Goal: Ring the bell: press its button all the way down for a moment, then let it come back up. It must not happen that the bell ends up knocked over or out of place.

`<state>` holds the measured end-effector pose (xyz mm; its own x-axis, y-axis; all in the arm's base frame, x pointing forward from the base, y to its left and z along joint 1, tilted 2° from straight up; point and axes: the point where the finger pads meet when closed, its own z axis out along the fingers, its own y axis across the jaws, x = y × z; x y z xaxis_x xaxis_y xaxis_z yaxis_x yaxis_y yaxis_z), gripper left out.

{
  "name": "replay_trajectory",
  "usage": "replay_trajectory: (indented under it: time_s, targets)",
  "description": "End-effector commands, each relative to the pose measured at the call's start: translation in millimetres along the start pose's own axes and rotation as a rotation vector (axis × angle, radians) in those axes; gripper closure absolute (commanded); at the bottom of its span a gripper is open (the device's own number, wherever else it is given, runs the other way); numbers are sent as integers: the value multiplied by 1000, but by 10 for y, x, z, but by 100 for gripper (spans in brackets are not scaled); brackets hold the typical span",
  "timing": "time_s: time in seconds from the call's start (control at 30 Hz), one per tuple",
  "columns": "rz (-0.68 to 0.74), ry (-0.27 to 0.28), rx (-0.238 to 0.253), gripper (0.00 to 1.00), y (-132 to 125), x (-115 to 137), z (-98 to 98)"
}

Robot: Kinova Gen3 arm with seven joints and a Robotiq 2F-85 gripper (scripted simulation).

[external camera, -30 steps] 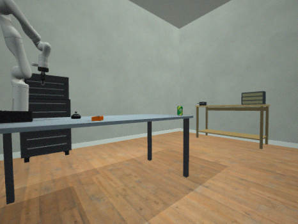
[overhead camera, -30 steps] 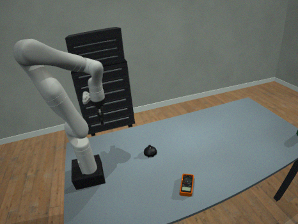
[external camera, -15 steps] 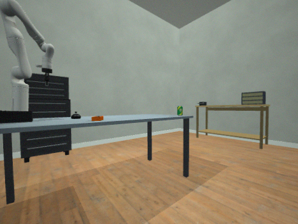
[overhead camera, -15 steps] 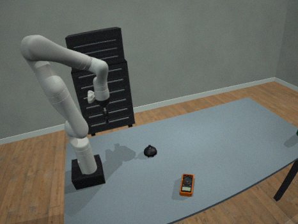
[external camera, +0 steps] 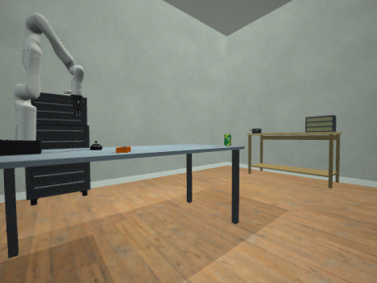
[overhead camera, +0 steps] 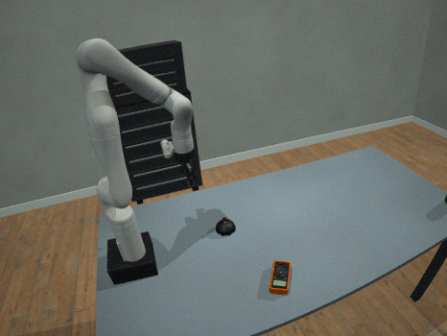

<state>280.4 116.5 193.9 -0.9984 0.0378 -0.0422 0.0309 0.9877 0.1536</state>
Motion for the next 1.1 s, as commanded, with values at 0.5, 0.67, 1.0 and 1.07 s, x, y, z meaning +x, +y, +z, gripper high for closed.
replay_trajectory:
  time_s: [0.5, 0.67, 1.0, 1.07]
  targets:
    - [-71, 8, 131, 0, -782, -1030, 887]
    - [-64, 7, 146, 0, -885, -1107, 968]
    - [-65, 6, 146, 0, -887, -1108, 963]
    - [-65, 6, 145, 90, -887, -1109, 962]
